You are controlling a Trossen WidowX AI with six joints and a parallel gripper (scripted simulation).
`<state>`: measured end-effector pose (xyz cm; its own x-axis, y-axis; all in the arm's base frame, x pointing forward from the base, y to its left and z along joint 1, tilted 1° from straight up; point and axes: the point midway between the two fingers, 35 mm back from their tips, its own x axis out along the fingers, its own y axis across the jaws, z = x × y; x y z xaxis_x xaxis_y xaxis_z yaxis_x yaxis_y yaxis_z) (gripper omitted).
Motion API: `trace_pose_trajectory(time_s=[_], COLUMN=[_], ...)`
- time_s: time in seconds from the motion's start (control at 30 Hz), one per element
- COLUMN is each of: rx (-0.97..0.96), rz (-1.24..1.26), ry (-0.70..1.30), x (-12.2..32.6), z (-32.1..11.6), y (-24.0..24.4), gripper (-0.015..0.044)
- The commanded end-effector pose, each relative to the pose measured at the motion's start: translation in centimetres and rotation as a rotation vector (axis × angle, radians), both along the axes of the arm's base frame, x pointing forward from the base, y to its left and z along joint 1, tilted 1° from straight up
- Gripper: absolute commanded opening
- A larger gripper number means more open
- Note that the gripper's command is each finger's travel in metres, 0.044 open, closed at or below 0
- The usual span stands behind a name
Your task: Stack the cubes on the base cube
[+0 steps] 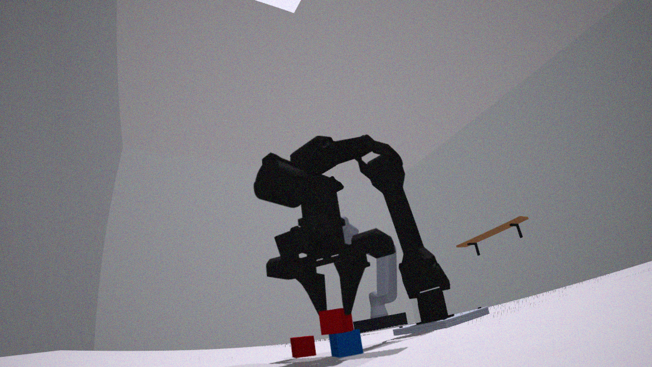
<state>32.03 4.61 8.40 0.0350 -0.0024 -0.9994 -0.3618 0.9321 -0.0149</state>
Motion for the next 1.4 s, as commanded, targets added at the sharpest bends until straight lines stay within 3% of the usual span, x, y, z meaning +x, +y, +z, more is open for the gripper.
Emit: trace_pose_trajectory(time_s=[0.0,0.77,0.8,0.87,1.37], rx=[-0.003,0.000,-0.001,-0.003,-0.031], rz=[-0.003,0.000,0.007,0.055,0.622], ry=[0.002,0.000,0.001,0.001,0.006], x=[0.0,-0.1,-0.1,-0.1,-0.8], z=[-0.1,3.0,2.8,3.0,5.9], y=[0.0,0.0,-0.1,-0.7,-8.2], gripper=[0.0205,0.0205,0.0231,0.0265,0.0265])
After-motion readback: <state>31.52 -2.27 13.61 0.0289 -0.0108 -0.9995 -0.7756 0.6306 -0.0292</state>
